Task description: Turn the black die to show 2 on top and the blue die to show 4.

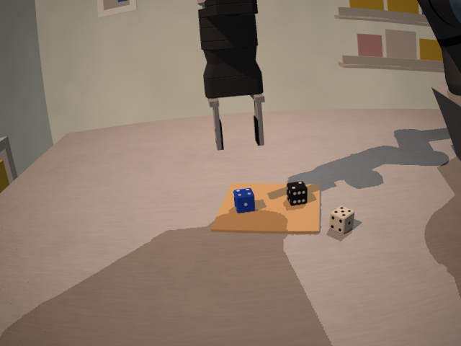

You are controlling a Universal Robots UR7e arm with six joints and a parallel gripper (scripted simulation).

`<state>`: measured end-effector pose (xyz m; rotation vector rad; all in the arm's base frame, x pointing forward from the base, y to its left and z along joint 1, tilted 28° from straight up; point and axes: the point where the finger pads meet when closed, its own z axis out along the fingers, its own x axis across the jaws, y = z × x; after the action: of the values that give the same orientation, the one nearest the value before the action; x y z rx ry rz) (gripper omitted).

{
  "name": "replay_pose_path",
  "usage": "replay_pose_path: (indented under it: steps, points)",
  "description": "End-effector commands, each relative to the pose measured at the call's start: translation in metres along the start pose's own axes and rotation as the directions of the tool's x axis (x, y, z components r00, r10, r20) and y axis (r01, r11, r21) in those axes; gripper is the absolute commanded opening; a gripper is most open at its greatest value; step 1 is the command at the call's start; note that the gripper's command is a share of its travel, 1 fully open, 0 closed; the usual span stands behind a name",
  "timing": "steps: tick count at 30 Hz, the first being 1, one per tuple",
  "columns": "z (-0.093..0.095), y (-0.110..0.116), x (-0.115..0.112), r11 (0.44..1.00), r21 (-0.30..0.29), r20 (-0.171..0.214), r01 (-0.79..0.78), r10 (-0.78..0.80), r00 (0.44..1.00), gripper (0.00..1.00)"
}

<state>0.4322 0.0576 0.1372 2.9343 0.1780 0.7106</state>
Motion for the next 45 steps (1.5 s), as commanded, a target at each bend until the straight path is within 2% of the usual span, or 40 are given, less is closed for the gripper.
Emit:
replay_pose_path:
  steps: [1, 26, 31, 40, 42, 45]
  points:
    - [-0.001, 0.000, 0.000, 1.000, 0.000, -0.001, 0.000, 0.000, 1.000, 1.00]
    - [-0.004, 0.000, 0.000, 1.000, 0.000, -0.001, 0.000, 0.000, 1.000, 1.00]
    - [-0.015, 0.000, 0.000, 1.000, 0.000, -0.001, 0.000, 0.000, 1.000, 1.00]
    - [-0.054, 0.000, 0.000, 1.000, 0.000, -0.001, 0.000, 0.000, 1.000, 1.00]
    - [-0.054, 0.000, 0.000, 1.000, 0.000, -0.001, 0.000, 0.000, 1.000, 1.00]
    - [-0.067, 0.000, 0.000, 1.000, 0.000, -0.001, 0.000, 0.000, 1.000, 1.00]
